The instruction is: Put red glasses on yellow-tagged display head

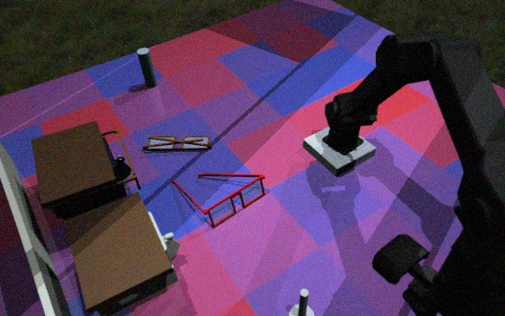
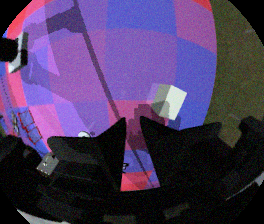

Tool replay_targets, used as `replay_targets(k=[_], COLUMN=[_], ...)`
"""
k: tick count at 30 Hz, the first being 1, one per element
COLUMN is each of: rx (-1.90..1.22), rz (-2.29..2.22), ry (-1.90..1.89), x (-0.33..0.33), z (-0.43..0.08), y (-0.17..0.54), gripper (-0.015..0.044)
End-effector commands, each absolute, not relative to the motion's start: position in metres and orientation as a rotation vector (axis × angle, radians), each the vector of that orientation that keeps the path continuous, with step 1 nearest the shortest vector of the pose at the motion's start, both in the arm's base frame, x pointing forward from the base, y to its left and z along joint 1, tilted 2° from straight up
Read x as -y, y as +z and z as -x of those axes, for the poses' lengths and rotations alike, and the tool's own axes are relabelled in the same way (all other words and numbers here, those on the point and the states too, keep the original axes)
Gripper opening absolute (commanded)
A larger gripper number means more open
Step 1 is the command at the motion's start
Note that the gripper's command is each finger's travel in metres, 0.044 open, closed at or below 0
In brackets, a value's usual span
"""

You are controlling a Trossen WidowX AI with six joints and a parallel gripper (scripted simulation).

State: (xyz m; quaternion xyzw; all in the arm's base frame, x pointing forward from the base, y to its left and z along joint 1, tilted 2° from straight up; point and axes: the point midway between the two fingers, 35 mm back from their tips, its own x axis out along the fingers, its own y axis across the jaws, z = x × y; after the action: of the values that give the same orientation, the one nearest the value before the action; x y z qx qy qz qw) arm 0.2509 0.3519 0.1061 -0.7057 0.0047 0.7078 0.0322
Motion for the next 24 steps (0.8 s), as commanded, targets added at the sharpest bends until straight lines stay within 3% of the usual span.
replay_targets(k=[1,15,24], rx=[-0.018,-0.029,-0.522], rz=[2.171,2.166,1.89], ry=[2.18,2.175,1.882], x=[-0.352,-0.351,-0.294], z=[-0.252,-0.253,-0.298], y=[0.105,0.105,0.104], gripper=[0.0184,0.02,0.02])
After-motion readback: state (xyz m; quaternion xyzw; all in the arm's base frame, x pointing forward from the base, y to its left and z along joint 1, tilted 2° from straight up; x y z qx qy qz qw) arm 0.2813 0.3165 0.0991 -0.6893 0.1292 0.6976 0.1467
